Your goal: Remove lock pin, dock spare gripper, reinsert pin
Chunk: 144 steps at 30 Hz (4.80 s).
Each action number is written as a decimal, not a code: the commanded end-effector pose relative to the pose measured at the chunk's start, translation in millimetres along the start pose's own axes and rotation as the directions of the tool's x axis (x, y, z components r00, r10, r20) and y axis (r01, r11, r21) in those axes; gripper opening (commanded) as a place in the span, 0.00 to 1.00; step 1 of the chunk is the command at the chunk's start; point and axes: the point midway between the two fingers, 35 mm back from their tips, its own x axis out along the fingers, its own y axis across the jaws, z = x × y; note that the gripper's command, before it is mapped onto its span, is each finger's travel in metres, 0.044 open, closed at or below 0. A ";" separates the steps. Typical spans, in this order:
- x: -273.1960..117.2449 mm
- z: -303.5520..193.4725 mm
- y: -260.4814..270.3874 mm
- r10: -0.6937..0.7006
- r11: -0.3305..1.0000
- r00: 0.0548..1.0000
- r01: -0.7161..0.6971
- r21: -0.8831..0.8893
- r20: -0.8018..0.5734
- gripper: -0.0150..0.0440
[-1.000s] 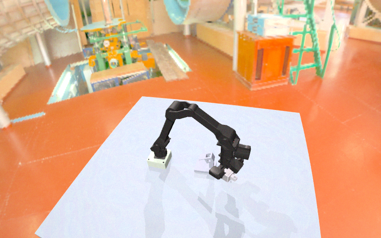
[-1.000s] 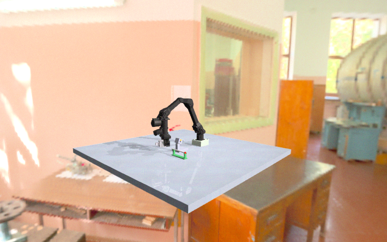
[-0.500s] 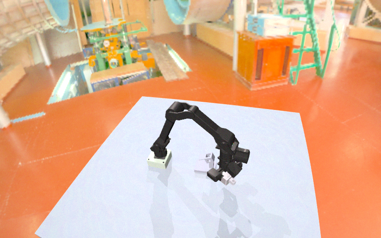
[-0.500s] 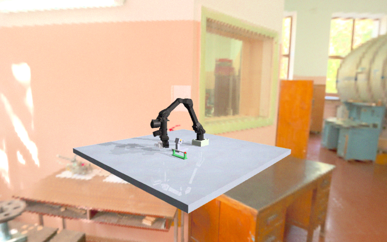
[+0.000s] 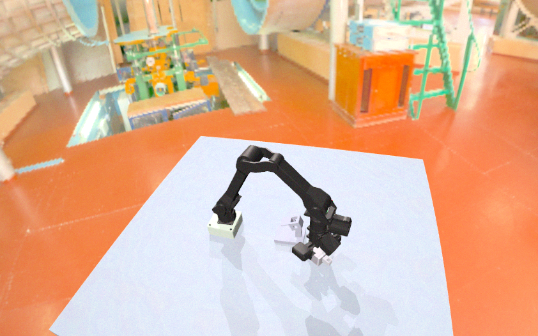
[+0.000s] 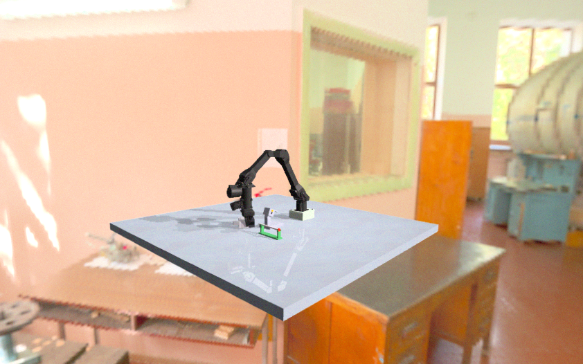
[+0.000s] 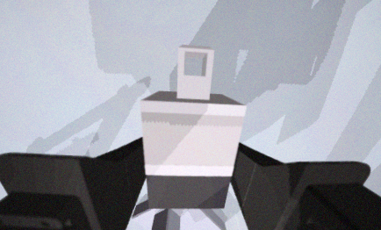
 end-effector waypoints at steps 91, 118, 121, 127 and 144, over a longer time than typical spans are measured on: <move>-115.5 -1.8 -2.0 0.004 1.000 0.868 -0.004 0.000 0.497 1.00; -30.8 -1.0 1.2 0.004 1.000 0.868 -0.004 0.000 0.497 1.00; -25.9 -0.9 1.2 0.004 1.000 0.868 -0.004 0.000 0.497 1.00; -16.1 -1.0 1.1 0.004 1.000 0.868 -0.004 0.000 0.497 1.00; 11.1 -3.0 -0.2 0.003 1.000 0.868 -0.004 0.000 0.497 1.00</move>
